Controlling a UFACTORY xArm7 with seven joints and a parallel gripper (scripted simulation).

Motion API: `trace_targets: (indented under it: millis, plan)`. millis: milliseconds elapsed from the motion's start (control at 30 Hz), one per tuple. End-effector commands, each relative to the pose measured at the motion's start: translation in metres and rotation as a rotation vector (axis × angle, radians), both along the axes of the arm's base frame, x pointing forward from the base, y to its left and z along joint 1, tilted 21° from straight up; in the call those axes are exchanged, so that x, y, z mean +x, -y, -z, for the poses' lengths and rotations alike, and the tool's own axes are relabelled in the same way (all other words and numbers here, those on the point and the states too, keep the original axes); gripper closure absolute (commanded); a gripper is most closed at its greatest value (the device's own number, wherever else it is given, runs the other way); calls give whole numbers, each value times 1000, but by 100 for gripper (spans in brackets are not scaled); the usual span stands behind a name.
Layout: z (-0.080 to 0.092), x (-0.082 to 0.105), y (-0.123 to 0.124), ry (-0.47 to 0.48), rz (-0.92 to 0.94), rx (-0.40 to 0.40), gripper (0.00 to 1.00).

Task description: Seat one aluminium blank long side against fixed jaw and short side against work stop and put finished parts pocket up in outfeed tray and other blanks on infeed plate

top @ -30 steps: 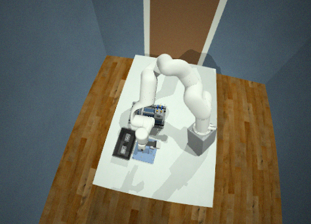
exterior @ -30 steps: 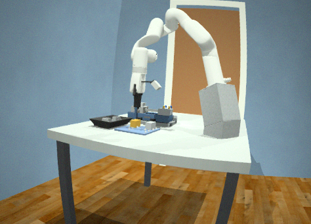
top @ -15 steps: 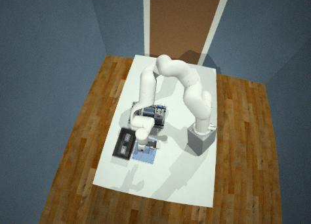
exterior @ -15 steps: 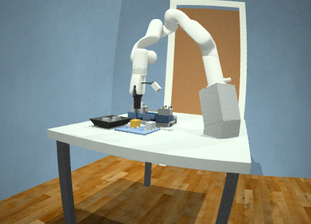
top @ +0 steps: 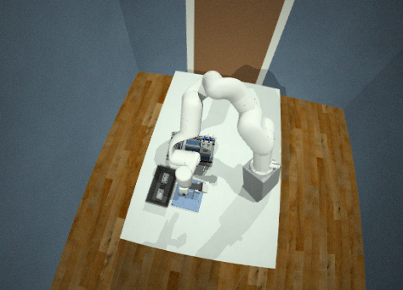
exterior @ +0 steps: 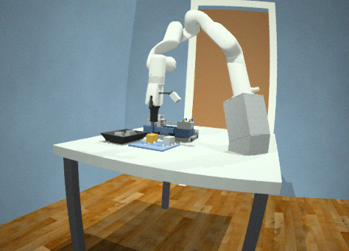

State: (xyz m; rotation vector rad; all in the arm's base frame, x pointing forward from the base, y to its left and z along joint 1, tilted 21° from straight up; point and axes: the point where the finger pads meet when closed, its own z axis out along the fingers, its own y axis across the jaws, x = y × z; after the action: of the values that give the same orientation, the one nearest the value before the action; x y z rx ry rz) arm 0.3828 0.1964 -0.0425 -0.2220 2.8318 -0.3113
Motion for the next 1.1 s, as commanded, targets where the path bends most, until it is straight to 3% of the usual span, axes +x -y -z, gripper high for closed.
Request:
trace_targets:
  millis: [0, 667, 1067]
  plan:
    - [-1, 1, -1, 2, -2, 2, 100]
    - [-2, 0, -1, 2, -2, 2, 100]
    - [-16, -4, -4, 2, -2, 2, 100]
